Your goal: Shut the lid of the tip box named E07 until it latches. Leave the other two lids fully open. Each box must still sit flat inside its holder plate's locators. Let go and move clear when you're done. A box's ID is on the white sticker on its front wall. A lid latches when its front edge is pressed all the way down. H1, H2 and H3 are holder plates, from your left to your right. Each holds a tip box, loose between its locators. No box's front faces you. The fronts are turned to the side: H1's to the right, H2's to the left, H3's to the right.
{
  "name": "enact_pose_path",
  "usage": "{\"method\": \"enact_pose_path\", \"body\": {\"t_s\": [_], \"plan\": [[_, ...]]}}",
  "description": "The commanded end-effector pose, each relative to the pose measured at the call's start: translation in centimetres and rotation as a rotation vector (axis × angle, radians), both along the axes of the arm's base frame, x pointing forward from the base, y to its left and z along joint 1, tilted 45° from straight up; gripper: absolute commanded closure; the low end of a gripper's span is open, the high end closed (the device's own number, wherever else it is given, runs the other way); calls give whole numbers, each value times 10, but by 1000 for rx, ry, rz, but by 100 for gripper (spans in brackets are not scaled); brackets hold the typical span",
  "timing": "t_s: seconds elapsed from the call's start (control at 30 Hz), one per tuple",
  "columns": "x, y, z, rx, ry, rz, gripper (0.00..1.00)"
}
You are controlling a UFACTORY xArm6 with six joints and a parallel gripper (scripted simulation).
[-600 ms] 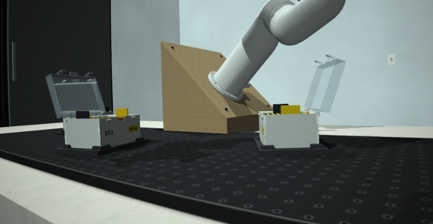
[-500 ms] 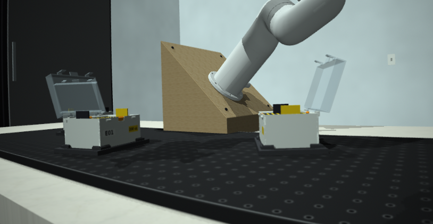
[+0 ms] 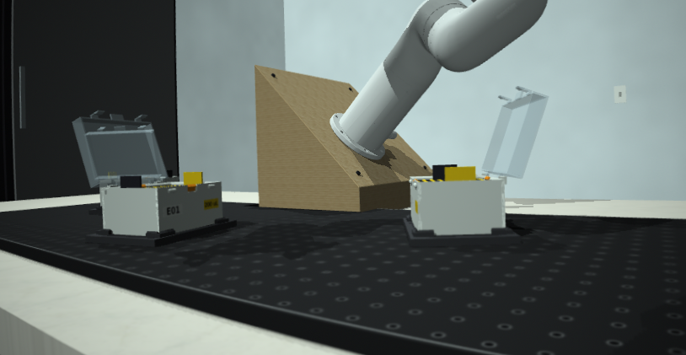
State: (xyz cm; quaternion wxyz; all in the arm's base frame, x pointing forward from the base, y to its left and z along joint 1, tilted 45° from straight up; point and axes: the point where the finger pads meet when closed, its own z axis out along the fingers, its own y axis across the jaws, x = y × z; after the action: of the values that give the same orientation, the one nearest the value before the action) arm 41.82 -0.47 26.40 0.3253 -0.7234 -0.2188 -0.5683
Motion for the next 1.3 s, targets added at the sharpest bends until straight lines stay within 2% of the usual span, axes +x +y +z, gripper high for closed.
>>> {"method": "enact_pose_path", "body": {"t_s": [0.0,0.43,0.5,0.63,0.67,1.0,1.07,1.27], "plan": [[-4,8,-2,5,43,47,100],[-43,54,-23,7,324,286,100],[-43,54,-23,7,324,286,100],[-59,64,-31,-8,430,354,100],[-62,66,-33,-8,430,354,100],[-102,79,-52,-76,688,479,100],[-102,79,-52,-76,688,479,100],[-129,79,-63,-145,865,533,100]]}}
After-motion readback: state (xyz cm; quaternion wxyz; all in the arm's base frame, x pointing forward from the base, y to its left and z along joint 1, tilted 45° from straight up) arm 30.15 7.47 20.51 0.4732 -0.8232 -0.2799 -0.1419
